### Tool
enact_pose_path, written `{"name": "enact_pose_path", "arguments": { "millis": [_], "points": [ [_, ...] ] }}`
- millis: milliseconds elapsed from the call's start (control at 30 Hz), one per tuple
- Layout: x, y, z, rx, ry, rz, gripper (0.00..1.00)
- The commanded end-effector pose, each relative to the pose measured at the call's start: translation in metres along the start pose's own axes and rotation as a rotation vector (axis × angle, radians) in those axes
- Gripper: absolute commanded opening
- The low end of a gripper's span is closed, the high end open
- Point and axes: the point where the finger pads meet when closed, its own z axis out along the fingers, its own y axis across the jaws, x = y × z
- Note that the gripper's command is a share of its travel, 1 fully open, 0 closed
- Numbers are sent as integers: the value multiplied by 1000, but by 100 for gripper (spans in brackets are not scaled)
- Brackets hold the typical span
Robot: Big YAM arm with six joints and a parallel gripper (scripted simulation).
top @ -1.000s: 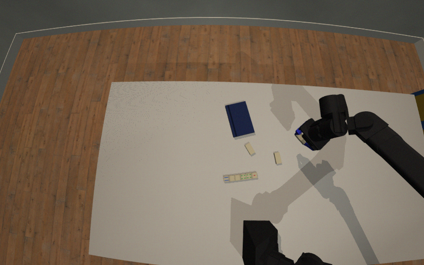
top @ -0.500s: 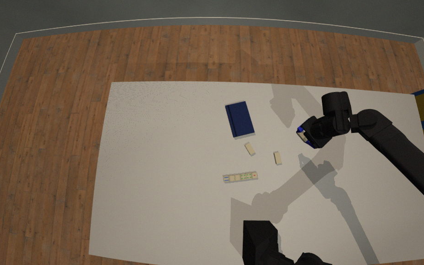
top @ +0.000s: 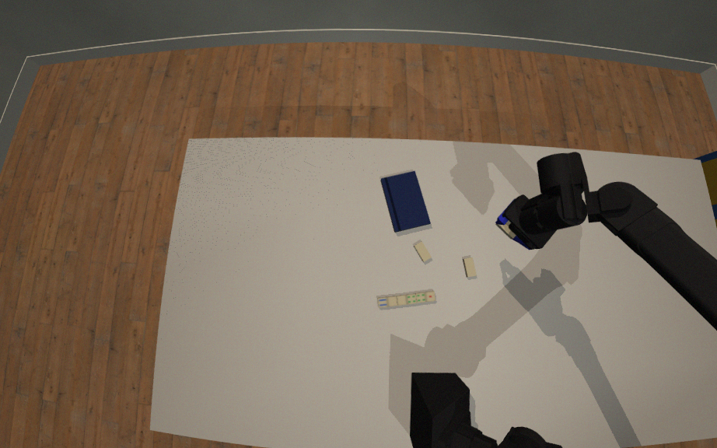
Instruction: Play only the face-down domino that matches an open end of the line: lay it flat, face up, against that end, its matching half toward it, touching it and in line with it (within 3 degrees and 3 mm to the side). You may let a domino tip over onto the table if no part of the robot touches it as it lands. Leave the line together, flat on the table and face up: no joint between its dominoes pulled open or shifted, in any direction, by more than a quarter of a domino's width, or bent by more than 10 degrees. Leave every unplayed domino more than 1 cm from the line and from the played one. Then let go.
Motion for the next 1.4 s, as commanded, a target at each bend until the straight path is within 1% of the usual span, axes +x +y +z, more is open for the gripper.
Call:
{"name": "enact_pose_path", "arguments": {
  "millis": [0, 67, 300, 333, 633, 867, 900, 1200, 1367],
  "points": [
    [12, 40, -22, -31, -36, -222, 49],
    [18, 53, -27, -37, -44, -307, 49],
    [18, 53, -27, -37, -44, -307, 49],
    [36, 51, -16, -20, -25, -315, 49],
    [60, 107, -29, -45, -41, -731, 49],
    [60, 107, -29, -45, -41, -731, 49],
    [79, 102, -13, -24, -14, -731, 49],
    [103, 161, -27, -42, -35, -1166, 49],
    [103, 161, -27, -42, -35, -1166, 49]
  ]
}}
